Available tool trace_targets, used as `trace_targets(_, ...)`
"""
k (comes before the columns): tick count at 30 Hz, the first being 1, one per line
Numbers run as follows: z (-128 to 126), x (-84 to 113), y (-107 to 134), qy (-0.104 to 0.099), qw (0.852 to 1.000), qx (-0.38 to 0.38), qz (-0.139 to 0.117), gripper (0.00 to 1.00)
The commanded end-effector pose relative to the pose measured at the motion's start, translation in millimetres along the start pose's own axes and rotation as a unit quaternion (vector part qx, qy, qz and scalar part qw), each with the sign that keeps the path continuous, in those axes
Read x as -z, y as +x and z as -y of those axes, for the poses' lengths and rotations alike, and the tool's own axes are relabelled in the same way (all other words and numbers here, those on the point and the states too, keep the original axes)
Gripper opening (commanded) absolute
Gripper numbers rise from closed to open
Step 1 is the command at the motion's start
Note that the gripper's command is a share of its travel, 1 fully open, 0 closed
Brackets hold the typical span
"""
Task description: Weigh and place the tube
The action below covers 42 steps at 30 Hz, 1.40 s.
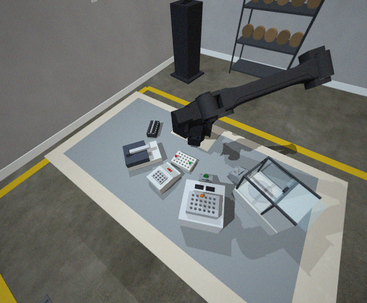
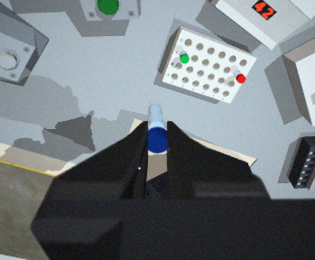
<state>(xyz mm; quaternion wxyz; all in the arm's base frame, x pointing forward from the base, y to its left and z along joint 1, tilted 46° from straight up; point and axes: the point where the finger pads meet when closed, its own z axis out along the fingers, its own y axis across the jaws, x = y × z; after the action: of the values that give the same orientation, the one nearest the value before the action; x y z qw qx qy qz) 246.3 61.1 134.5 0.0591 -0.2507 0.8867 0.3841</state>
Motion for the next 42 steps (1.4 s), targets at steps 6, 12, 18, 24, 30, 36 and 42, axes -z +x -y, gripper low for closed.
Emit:
trace_targets(6,-73,11.3,-29,0.008,0.995,0.096,0.005,0.09)
trace_targets(12,-115,11.3,-39,0.010,0.989,0.149,0.009,0.09)
trace_targets(18,-157,11.7,-49,0.011,0.976,0.216,0.013,0.09)
trace_targets(24,-207,12.8,-59,0.008,0.965,0.261,0.017,0.09)
trace_targets(30,-240,11.6,-67,0.005,0.953,0.304,0.016,0.09)
trace_targets(36,-288,9.0,-80,0.001,0.929,0.369,0.013,0.09)
trace_targets(42,-338,9.6,-91,-0.001,0.912,0.411,0.015,0.09)
